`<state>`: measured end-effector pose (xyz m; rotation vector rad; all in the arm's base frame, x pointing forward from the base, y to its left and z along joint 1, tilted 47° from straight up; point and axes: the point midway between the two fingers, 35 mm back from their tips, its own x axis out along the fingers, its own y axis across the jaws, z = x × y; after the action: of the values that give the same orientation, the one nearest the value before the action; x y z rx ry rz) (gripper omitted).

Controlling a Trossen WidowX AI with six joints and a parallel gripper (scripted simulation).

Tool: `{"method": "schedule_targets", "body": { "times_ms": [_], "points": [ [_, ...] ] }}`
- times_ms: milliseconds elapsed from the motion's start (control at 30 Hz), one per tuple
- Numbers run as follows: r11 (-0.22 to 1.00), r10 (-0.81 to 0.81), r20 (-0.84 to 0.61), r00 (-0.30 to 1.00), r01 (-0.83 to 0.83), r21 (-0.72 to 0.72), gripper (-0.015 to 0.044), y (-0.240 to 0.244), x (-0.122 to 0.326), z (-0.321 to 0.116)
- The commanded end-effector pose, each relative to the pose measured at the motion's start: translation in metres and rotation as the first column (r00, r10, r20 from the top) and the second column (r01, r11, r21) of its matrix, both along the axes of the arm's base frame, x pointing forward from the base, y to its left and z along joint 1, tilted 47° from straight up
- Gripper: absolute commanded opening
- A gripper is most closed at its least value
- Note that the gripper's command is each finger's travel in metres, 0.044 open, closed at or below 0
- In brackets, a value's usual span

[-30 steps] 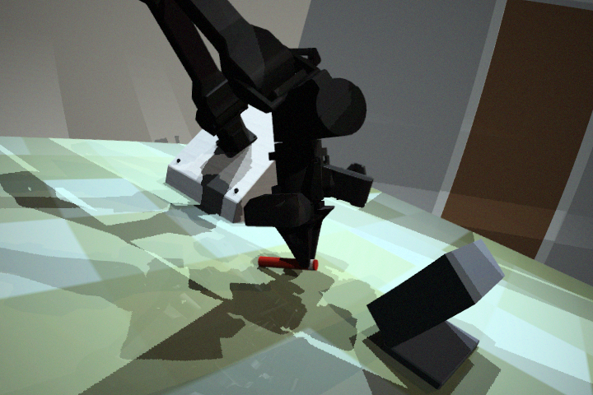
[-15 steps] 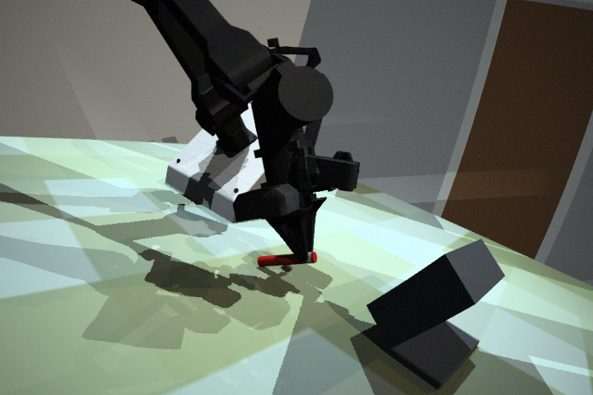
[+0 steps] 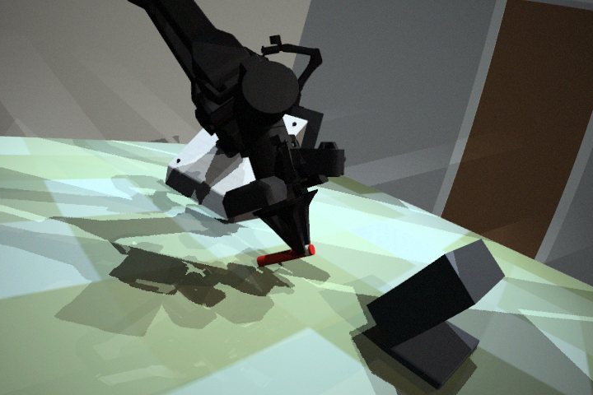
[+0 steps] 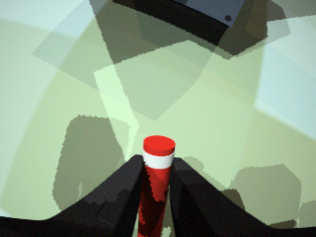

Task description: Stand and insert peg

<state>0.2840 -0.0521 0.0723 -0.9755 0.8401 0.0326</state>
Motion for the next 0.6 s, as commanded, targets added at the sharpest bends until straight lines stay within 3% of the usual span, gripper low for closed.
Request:
{"method": "schedule_targets", "body": {
  "times_ms": [0, 567],
  "points": [
    [1.000, 0.028, 0.021, 0.999, -0.028, 0.008, 0.0049, 0.000, -0.003, 0.001],
    [0.989, 0.130, 0.111, 0.985, -0.137, 0.056, 0.0049, -0.002, -0.014, 0.006]
  ]
}}
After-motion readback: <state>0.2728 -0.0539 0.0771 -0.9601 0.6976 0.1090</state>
